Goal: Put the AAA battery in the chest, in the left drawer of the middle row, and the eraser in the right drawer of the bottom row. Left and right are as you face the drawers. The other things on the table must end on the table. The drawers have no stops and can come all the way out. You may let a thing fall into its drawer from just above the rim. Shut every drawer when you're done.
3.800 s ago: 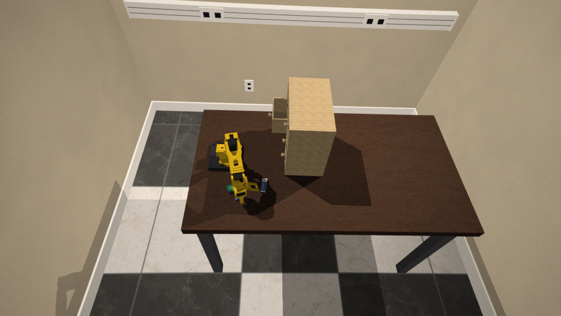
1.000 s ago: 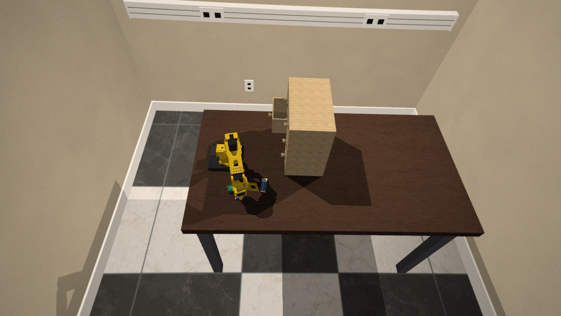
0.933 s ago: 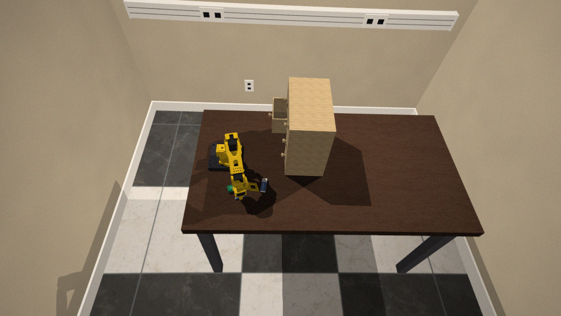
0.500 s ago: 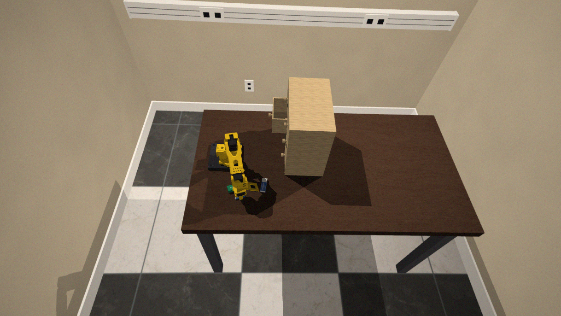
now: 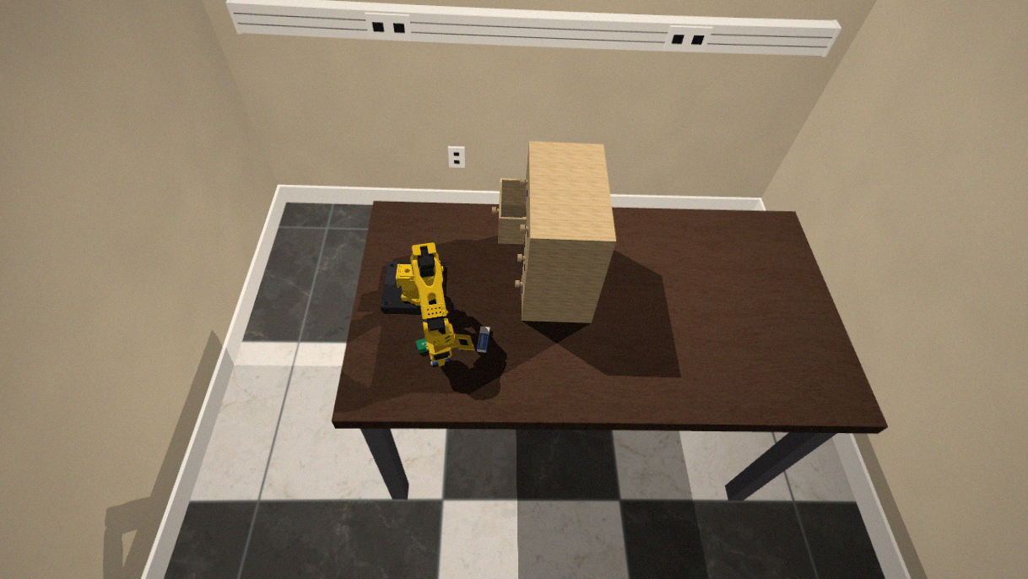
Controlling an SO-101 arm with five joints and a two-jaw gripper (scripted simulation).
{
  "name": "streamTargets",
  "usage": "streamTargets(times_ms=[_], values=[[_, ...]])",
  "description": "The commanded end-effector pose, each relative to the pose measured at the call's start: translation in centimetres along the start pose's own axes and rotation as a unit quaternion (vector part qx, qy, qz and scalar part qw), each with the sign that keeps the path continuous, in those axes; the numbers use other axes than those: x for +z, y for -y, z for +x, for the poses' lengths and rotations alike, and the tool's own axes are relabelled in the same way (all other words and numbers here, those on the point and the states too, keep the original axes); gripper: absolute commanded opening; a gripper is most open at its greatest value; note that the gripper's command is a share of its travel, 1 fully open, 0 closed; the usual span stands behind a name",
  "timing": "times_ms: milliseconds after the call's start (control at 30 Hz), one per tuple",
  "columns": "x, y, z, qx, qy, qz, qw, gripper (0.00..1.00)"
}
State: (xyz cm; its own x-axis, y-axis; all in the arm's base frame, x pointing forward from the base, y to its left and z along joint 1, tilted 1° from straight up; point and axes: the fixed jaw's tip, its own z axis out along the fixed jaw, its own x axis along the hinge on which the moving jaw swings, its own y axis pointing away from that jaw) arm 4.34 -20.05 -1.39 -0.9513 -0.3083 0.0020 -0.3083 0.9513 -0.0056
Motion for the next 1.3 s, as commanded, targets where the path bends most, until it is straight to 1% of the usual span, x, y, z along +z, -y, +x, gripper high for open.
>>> streamTargets(times_ms=[0,400,467,767,1033,1267], values=[[-0.3,-0.3,-0.1,0.001,0.002,-0.010,1.000,0.00],[-3.1,-0.2,0.0,0.001,0.002,-0.010,1.000,0.00],[-3.1,-0.2,0.0,0.001,0.002,-0.010,1.000,0.00],[-5.2,-0.3,0.0,0.001,0.002,-0.010,1.000,0.00],[-5.2,-0.3,0.0,0.001,0.002,-0.010,1.000,0.00],[-5.5,-1.1,-0.7,0.073,0.001,-0.010,0.997,0.00]])
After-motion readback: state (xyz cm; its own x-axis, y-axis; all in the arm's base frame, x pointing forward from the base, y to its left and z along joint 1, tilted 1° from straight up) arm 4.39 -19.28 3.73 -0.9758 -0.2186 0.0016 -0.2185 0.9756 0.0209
